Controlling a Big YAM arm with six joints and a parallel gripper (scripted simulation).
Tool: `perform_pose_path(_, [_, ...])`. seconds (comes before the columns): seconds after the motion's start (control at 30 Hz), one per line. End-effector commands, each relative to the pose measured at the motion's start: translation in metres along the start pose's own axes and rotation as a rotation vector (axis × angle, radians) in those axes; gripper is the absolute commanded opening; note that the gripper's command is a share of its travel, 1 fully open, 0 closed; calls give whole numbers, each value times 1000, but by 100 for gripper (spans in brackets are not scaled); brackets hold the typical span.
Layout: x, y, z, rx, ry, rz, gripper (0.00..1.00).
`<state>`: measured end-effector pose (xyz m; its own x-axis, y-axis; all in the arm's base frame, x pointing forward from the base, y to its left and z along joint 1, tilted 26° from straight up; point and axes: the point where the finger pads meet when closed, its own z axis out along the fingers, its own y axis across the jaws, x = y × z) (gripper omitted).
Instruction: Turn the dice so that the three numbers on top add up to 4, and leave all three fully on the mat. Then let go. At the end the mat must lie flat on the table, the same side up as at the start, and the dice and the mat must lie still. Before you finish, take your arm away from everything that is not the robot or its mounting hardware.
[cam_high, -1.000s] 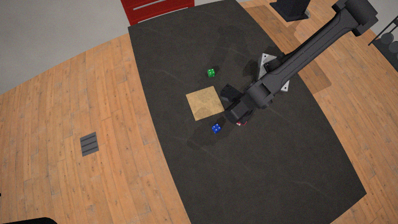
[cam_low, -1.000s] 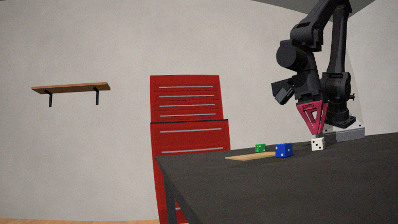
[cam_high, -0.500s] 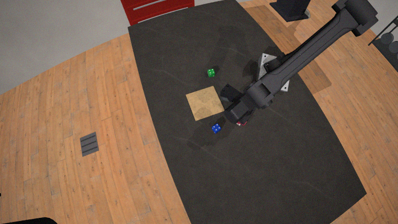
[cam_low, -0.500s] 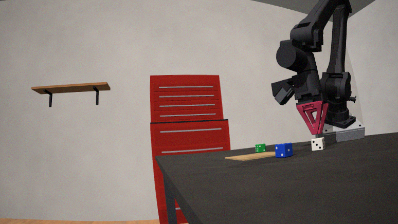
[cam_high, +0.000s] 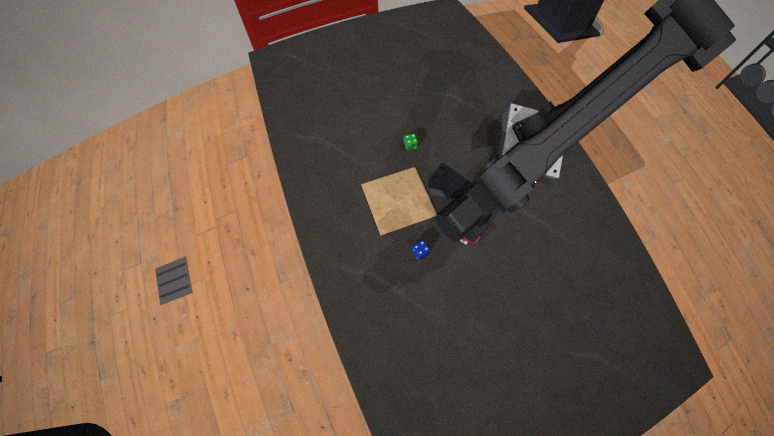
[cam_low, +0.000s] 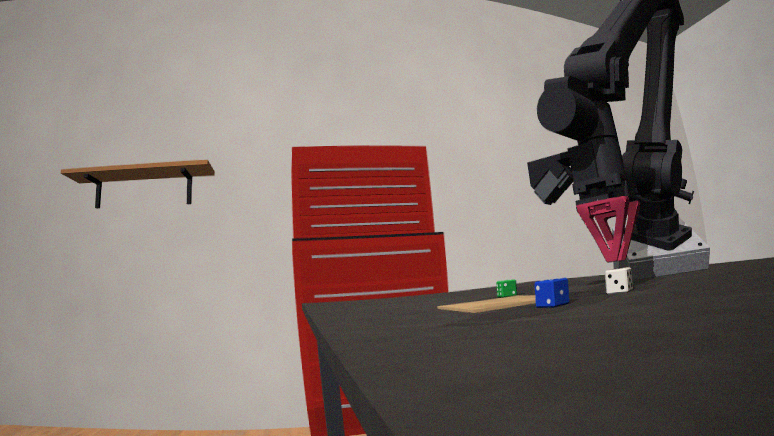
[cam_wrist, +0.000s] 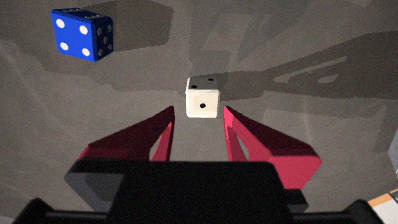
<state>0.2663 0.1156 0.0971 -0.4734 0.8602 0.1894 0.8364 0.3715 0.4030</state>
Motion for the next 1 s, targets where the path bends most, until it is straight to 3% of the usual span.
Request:
perform_pose_path(0.0, [0,0,2,-2,-5,2,45])
perform_pose_path(0.97, [-2,-2,-3,-18,-11,-2,45])
